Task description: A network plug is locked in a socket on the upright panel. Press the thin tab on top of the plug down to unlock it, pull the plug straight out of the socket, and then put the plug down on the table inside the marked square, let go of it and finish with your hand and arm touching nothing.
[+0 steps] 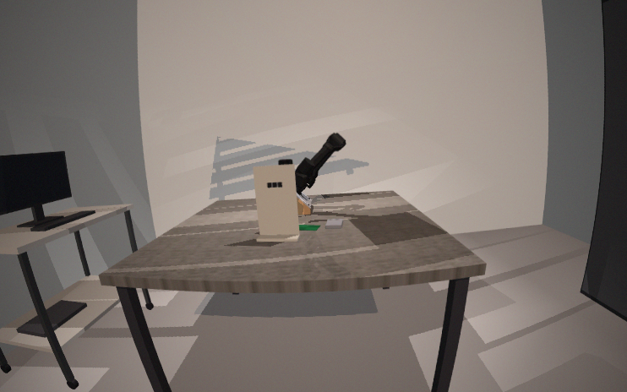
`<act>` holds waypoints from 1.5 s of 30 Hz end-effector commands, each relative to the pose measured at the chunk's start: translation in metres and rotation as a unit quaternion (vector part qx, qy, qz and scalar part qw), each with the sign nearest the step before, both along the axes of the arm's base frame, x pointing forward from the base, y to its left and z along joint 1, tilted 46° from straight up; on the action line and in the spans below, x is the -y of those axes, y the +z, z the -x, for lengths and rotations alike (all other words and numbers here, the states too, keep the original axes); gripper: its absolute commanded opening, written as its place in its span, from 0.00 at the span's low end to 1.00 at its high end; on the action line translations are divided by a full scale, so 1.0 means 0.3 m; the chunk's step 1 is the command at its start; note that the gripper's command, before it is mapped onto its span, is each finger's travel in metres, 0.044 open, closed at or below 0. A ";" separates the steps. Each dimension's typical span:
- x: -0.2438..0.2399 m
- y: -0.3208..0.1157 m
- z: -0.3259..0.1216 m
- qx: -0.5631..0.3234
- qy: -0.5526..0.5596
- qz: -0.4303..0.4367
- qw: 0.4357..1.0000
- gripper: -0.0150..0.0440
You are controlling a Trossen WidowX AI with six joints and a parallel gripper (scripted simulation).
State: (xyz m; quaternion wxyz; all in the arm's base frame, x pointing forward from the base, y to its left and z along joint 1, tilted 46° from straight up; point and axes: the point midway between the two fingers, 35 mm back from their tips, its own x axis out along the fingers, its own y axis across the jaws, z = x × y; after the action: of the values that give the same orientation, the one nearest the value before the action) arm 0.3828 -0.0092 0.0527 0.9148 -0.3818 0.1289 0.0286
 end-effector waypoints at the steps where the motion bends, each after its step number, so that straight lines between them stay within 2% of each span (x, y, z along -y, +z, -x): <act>1: 0.002 0.003 0.010 0.001 0.001 0.000 1.000 0.25; 45: 0.021 0.003 0.082 -0.001 -0.001 -0.002 1.000 0.25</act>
State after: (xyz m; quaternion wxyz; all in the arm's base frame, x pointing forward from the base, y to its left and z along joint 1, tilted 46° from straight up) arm 0.3578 -0.0146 0.0524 0.9154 -0.3800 0.1299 0.0286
